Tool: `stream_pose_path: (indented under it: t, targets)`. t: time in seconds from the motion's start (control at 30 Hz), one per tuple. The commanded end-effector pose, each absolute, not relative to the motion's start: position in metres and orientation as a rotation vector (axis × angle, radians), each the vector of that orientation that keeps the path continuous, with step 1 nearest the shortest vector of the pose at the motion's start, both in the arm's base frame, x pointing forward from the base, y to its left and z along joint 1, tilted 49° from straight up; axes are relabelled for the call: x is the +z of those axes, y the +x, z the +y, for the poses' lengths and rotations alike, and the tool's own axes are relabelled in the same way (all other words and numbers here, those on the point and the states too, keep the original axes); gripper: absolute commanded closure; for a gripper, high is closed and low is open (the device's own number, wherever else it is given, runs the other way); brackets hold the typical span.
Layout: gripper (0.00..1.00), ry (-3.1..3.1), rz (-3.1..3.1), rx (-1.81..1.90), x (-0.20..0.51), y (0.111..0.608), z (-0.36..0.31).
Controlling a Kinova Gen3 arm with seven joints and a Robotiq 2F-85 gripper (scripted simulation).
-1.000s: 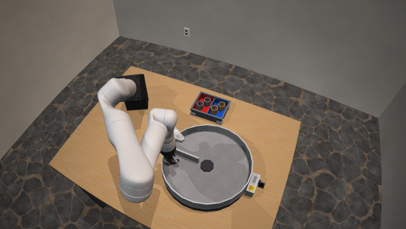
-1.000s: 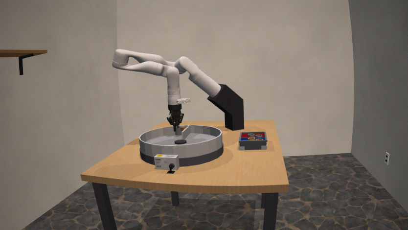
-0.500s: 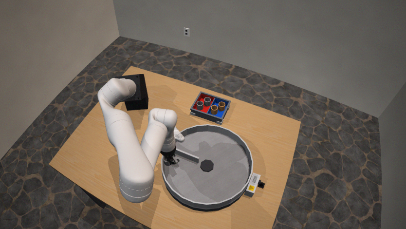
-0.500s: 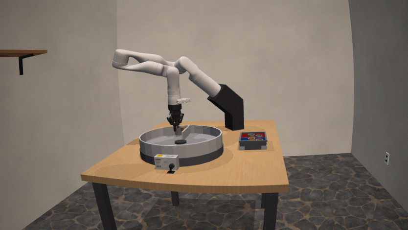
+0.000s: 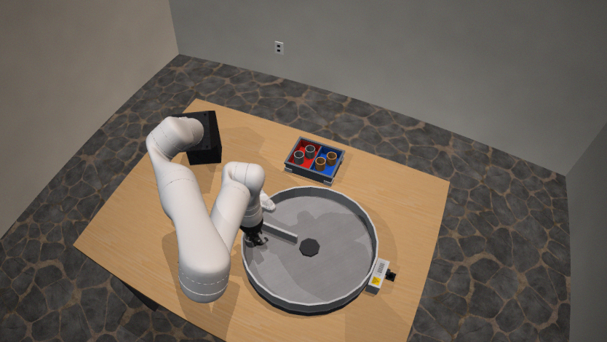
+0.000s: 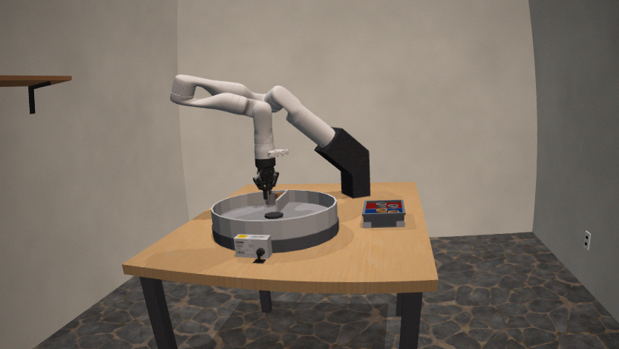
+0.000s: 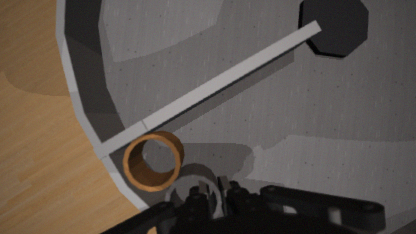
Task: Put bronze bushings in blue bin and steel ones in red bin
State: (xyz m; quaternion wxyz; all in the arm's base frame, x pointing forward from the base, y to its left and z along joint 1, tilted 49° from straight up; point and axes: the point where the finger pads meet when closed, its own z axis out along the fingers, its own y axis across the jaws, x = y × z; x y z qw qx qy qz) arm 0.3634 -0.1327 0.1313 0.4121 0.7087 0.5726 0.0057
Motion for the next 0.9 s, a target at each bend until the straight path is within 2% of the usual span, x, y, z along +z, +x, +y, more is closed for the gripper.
stream_pose_path:
  t: [0.0, 0.87]
  targets:
    - [1.0, 1.782, 1.441, 0.015, 0.1315, 0.3635, -0.1324]
    - [1.0, 1.775, 1.446, 0.03, 0.1355, 0.3605, -0.129]
